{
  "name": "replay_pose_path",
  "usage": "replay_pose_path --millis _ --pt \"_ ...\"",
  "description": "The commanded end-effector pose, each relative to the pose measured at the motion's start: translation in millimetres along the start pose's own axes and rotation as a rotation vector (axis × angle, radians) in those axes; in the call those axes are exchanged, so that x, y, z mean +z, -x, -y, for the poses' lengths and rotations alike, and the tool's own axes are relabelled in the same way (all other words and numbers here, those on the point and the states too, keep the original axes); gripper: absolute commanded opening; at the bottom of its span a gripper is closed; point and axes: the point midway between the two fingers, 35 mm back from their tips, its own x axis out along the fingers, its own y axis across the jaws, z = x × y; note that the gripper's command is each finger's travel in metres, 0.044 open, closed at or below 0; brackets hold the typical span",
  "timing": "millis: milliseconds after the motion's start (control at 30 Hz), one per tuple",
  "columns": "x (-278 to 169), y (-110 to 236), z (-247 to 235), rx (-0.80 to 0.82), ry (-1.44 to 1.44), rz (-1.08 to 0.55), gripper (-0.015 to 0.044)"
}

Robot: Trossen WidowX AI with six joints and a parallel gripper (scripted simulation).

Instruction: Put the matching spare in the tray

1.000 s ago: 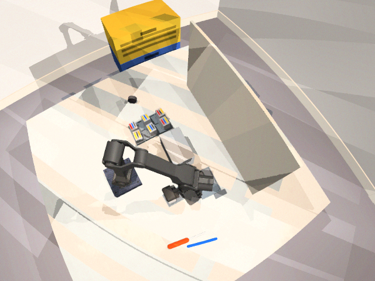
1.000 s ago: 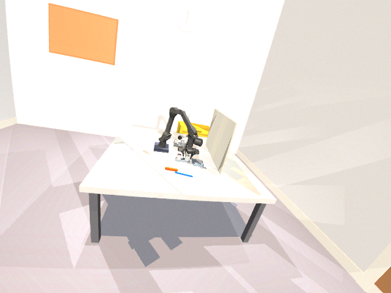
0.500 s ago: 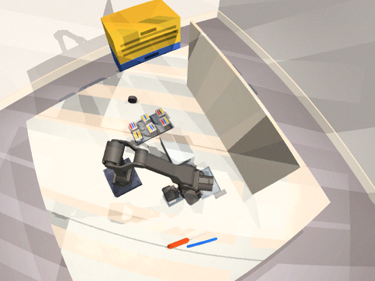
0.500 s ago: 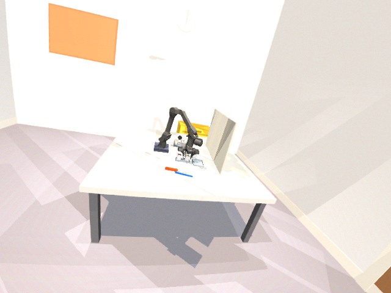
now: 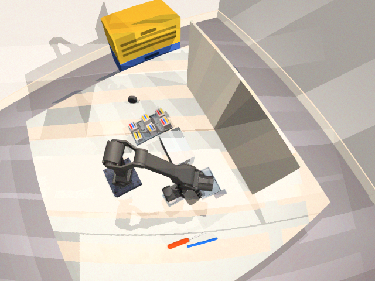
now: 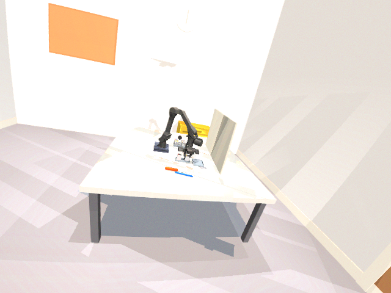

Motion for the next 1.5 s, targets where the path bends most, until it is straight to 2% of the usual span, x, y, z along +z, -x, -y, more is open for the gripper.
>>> replay_pose_path --millis 0,33,167,200,500,933,1267,1467 --pt "0 0 0 0.0 0.0 0.0 0.0122" --pt "0 0 0 0.0 0.0 0.0 0.0115" --pt "0 0 0 0.0 0.0 0.0 0.001" --pt "0 0 0 0.0 0.0 0.0 0.0" --pt "0 4 -1 0.0 0.0 0.0 0.0" --pt "0 78 -1 -0.001 0.001 -0.005 0.0" --pt "1 76 -1 -0.007 -0.001 -0.004 0.0" --pt "3 98 -4 -0.005 0.0 -0.004 0.0"
